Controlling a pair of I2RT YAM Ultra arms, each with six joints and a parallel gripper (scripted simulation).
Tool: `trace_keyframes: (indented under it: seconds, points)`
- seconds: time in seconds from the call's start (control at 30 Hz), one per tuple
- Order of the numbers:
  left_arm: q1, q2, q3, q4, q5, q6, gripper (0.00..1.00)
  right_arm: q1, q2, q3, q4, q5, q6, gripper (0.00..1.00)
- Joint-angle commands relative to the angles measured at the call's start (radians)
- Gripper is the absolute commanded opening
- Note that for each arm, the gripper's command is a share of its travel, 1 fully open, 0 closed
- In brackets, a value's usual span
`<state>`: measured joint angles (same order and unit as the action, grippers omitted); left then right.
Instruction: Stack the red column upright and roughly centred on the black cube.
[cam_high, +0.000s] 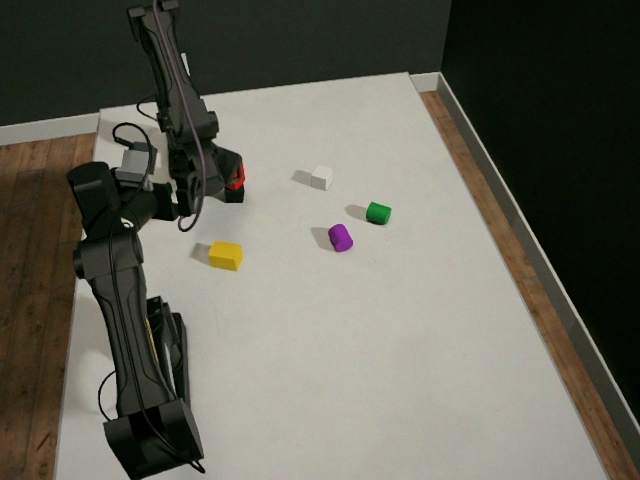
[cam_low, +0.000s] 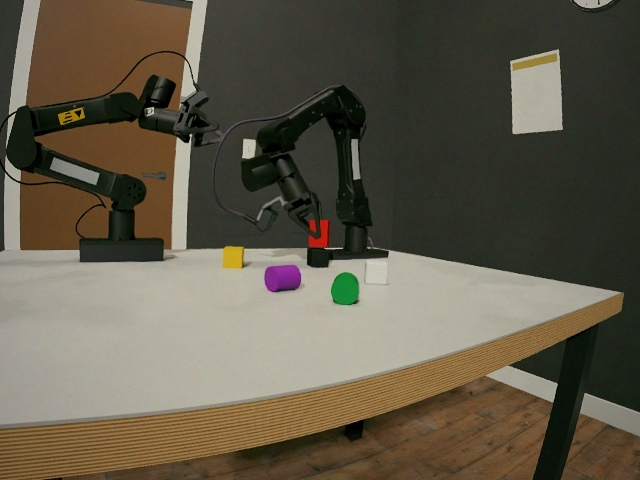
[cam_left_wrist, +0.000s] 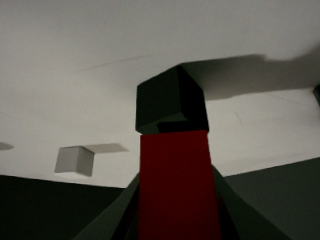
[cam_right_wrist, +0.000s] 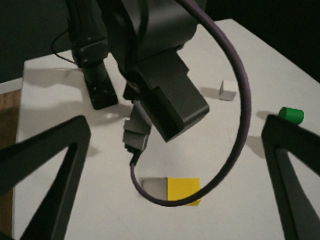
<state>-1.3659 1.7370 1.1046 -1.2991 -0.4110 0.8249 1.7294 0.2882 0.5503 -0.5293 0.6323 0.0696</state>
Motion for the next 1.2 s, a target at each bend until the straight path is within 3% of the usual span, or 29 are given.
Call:
trace_keyframes:
  seconds: [0.0,0.77,0.87,1.17]
  points:
    - [-0.011,0.003,-0.012,0.023,0.001,-0.004,0.35,-0.005,-0.012,0.004,0.008,-0.001,-0.001,1.00]
    - [-0.005,0.004,-0.013,0.031,0.000,-0.001,0.35,-0.005,-0.012,0.004,0.008,-0.001,-0.001,1.00]
    - [-0.015,-0.008,-0.001,0.028,0.011,-0.011,0.63,-0.005,-0.012,0.004,0.008,-0.001,-0.001,1.00]
    - [-0.043,0.026,0.055,-0.035,0.023,-0.033,0.64,-0.005,-0.012,0.004,0.008,-0.001,-0.001,1.00]
